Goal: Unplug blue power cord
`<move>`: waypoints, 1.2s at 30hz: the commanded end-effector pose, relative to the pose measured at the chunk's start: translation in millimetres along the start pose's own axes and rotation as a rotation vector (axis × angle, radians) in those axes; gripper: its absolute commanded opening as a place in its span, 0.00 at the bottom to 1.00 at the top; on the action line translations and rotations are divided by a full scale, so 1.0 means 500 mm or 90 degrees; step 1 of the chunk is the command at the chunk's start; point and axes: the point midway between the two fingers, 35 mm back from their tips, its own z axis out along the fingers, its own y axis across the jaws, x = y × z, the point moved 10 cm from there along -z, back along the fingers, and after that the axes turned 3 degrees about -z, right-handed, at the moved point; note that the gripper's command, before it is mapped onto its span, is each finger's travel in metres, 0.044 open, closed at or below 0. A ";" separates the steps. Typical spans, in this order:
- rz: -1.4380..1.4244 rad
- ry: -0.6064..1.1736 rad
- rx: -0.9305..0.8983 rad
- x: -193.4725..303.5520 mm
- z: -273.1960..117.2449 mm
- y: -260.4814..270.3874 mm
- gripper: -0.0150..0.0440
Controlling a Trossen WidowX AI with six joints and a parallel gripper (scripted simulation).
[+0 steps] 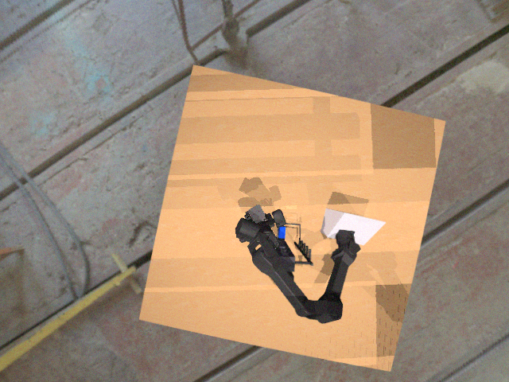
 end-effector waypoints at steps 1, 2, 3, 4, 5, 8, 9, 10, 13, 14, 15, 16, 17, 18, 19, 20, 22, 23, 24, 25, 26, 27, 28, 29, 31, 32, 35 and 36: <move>0.191 0.105 0.055 0.011 -0.023 -0.126 0.53; 0.230 0.127 0.063 0.016 -0.030 -0.148 0.53; 0.259 0.144 0.068 0.021 -0.034 -0.164 0.53; 0.273 0.152 0.071 0.023 -0.036 -0.172 0.53; 0.277 0.154 0.072 0.024 -0.037 -0.174 0.53; 0.277 0.154 0.072 0.024 -0.037 -0.174 0.53; 0.277 0.154 0.072 0.024 -0.037 -0.174 0.53; 0.277 0.154 0.072 0.024 -0.037 -0.174 0.53; 0.277 0.154 0.072 0.024 -0.037 -0.174 0.53; 0.277 0.154 0.072 0.024 -0.037 -0.174 0.53; 0.277 0.154 0.072 0.024 -0.037 -0.174 0.53; 0.277 0.154 0.072 0.023 -0.037 -0.172 0.53; 0.277 0.154 0.072 0.023 -0.037 -0.172 0.53; 0.277 0.154 0.072 0.024 -0.037 -0.172 0.53; 0.277 0.154 0.072 0.025 -0.037 -0.171 0.53; 0.277 0.154 0.072 0.027 -0.038 -0.170 0.53; 0.277 0.154 0.072 0.031 -0.039 -0.167 0.53; 0.277 0.154 0.072 0.034 -0.040 -0.165 0.53; 0.277 0.154 0.072 0.037 -0.040 -0.164 0.53; 0.277 0.154 0.072 0.040 -0.041 -0.162 0.53; 0.277 0.155 0.072 0.043 -0.042 -0.161 0.53; 0.277 0.155 0.072 0.045 -0.042 -0.159 0.53; 0.277 0.155 0.072 0.048 -0.043 -0.157 0.53; 0.277 0.155 0.072 0.051 -0.044 -0.156 0.53; 0.277 0.155 0.072 0.057 -0.045 -0.153 0.53; 0.277 0.155 0.072 0.059 -0.046 -0.151 0.53; 0.277 0.155 0.072 0.068 -0.048 -0.147 0.53; 0.277 0.155 0.072 0.071 -0.048 -0.146 0.53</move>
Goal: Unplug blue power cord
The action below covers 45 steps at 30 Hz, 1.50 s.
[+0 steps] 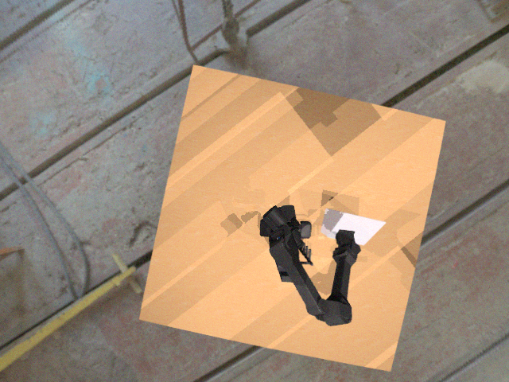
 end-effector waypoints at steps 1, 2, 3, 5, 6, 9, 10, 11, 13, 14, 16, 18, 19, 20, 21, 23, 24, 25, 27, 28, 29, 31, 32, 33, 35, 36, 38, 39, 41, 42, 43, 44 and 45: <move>0.003 0.005 0.002 0.019 0.003 -0.002 0.53; 0.003 0.005 0.002 0.022 0.003 -0.002 0.53; 0.003 0.005 0.002 0.025 0.003 -0.002 0.53; 0.003 0.005 0.002 0.032 0.003 -0.002 0.53; 0.003 0.005 0.002 0.035 0.003 -0.002 0.53; 0.003 0.005 0.002 0.040 0.003 -0.002 0.53; 0.003 0.005 0.002 0.040 0.003 -0.002 0.53; 0.003 0.005 0.002 0.040 0.003 -0.002 0.53; 0.003 0.005 0.002 0.040 0.003 -0.002 0.53; 0.003 0.005 0.002 0.040 0.004 -0.002 0.53; 0.003 0.005 0.002 0.040 0.006 -0.002 0.53; 0.003 0.005 0.002 0.040 0.010 -0.002 0.53; 0.003 0.005 0.002 0.040 0.013 -0.002 0.53; 0.003 0.005 0.002 0.040 0.016 -0.002 0.53; 0.003 0.005 0.002 0.040 0.019 -0.002 0.53; 0.003 0.005 0.002 0.040 0.025 -0.002 0.53; 0.003 0.005 0.002 0.040 0.027 -0.002 0.53; 0.003 0.005 0.002 0.040 0.027 -0.002 0.53; 0.003 0.005 0.002 0.040 0.027 -0.002 0.53; 0.003 0.005 0.002 0.040 0.027 -0.002 0.53; 0.003 0.005 0.002 0.040 0.027 -0.002 0.53; 0.000 0.002 0.001 0.039 0.022 0.000 0.48; 0.000 0.002 0.001 0.039 0.022 0.000 0.44; 0.000 0.002 0.001 0.039 0.022 0.000 0.39; 0.000 0.002 0.001 0.039 0.022 0.000 0.34; 0.000 0.002 0.001 0.039 0.022 0.000 0.32; 0.000 0.002 0.001 0.039 0.022 0.000 0.30; 0.000 0.002 0.001 0.039 0.022 0.000 0.29; 0.000 0.002 0.001 0.039 0.022 0.000 0.27; 0.000 0.002 0.001 0.039 0.022 0.000 0.26; 0.000 0.002 0.001 0.039 0.022 0.000 0.25; 0.000 0.002 0.001 0.038 0.022 0.000 0.25; 0.000 0.002 0.001 0.036 0.022 0.000 0.25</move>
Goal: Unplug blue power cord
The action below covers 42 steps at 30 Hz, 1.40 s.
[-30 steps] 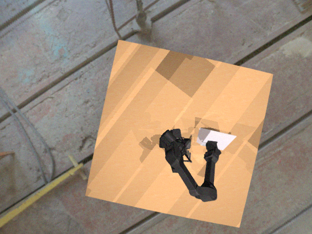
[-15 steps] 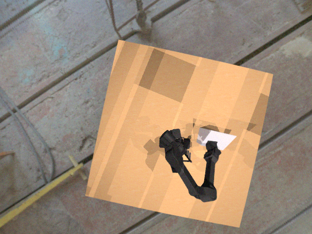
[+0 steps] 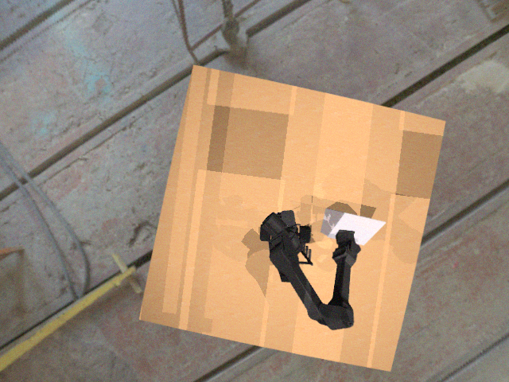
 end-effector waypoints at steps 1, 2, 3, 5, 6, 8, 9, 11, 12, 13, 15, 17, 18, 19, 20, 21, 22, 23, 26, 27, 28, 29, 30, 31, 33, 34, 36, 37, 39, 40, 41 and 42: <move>-0.001 0.000 -0.002 -0.005 -0.001 0.001 0.25; -0.001 0.000 -0.002 -0.008 -0.001 0.001 0.25; -0.001 0.000 -0.002 -0.011 -0.001 0.001 0.25; -0.001 0.000 -0.002 -0.017 -0.001 0.002 0.25; -0.001 0.000 -0.001 -0.020 -0.002 0.002 0.25; -0.001 -0.001 -0.001 -0.026 -0.002 0.002 0.25; -0.001 -0.001 -0.001 -0.030 -0.002 0.002 0.25; -0.001 -0.001 -0.001 -0.036 -0.002 0.002 0.25; -0.001 -0.001 -0.001 -0.039 -0.002 0.002 0.25; -0.001 -0.001 -0.001 -0.042 -0.002 0.002 0.25; 0.000 -0.001 -0.001 -0.049 -0.003 0.002 0.25; 0.000 -0.001 -0.001 -0.055 -0.003 0.002 0.25; 0.000 -0.001 -0.001 -0.058 -0.004 0.002 0.25; 0.000 -0.001 -0.001 -0.061 -0.004 0.002 0.25; 0.000 -0.001 -0.001 -0.065 -0.004 0.002 0.25; 0.000 -0.001 -0.001 -0.068 -0.005 0.001 0.25; 0.000 -0.001 -0.001 -0.071 -0.005 0.001 0.25; 0.000 -0.001 -0.001 -0.074 -0.006 0.001 0.25; 0.000 -0.001 -0.001 -0.084 -0.008 0.000 0.25; 0.000 -0.001 -0.001 -0.087 -0.008 0.000 0.25; 0.000 -0.001 -0.001 -0.090 -0.009 -0.001 0.25; 0.000 -0.001 -0.001 -0.094 -0.009 -0.001 0.25; 0.000 -0.001 -0.001 -0.097 -0.010 -0.002 0.25; 0.000 -0.001 -0.001 -0.100 -0.010 -0.002 0.25; 0.001 -0.001 -0.001 -0.107 -0.012 -0.003 0.25; 0.001 -0.001 -0.001 -0.110 -0.012 -0.004 0.25; 0.001 -0.001 -0.001 -0.116 -0.013 -0.005 0.25; 0.001 -0.001 -0.001 -0.120 -0.014 -0.006 0.25; 0.001 -0.001 -0.001 -0.126 -0.014 -0.007 0.25; 0.001 -0.001 -0.001 -0.129 -0.015 -0.008 0.25; 0.001 -0.001 -0.001 -0.132 -0.015 -0.009 0.25; 0.001 0.000 -0.001 -0.135 -0.016 -0.010 0.25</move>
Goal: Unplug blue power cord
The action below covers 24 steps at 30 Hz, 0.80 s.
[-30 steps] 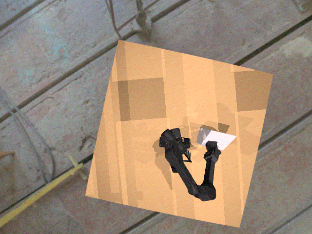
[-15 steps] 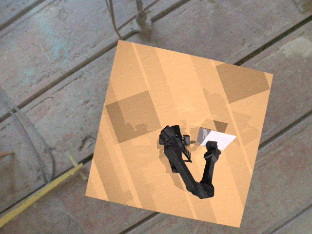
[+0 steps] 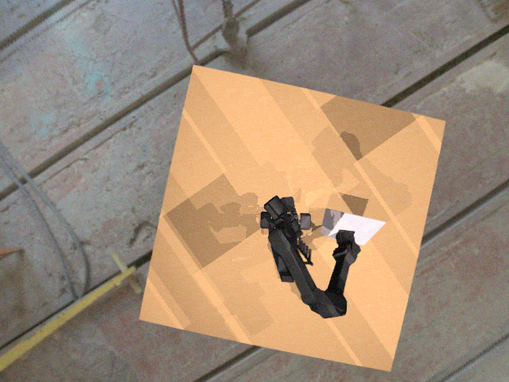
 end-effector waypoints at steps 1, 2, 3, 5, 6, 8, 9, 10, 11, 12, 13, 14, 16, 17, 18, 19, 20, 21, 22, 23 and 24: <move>0.013 -0.013 -0.009 -0.038 -0.018 -0.011 0.25; 0.013 -0.012 -0.009 -0.041 -0.018 -0.012 0.25; 0.013 -0.012 -0.010 -0.037 -0.016 -0.011 0.30; 0.013 -0.011 -0.010 -0.025 -0.011 -0.010 0.39; 0.013 -0.011 -0.010 -0.022 -0.009 -0.009 0.43; 0.013 -0.011 -0.010 -0.022 -0.009 -0.009 0.52; 0.013 -0.011 -0.010 -0.022 -0.009 -0.009 0.57; 0.013 -0.011 -0.010 -0.022 -0.009 -0.009 0.61; 0.013 -0.011 -0.010 -0.022 -0.009 -0.009 0.65; 0.013 -0.011 -0.010 -0.022 -0.009 -0.009 0.70; 0.013 -0.011 -0.010 -0.025 -0.011 -0.009 0.74; 0.013 -0.011 -0.010 -0.033 -0.013 -0.009 0.79; 0.013 -0.012 -0.010 -0.059 -0.019 -0.009 0.88; 0.013 -0.013 -0.010 -0.077 -0.024 -0.010 0.92; 0.013 -0.013 -0.010 -0.098 -0.028 -0.012 0.97; 0.012 -0.013 -0.010 -0.121 -0.033 -0.015 1.00; 0.012 -0.013 -0.010 -0.135 -0.036 -0.018 1.00; 0.012 -0.013 -0.010 -0.140 -0.037 -0.019 1.00; 0.012 -0.013 -0.010 -0.140 -0.037 -0.019 1.00; 0.012 -0.013 -0.010 -0.140 -0.037 -0.019 1.00; 0.012 -0.013 -0.010 -0.140 -0.037 -0.019 1.00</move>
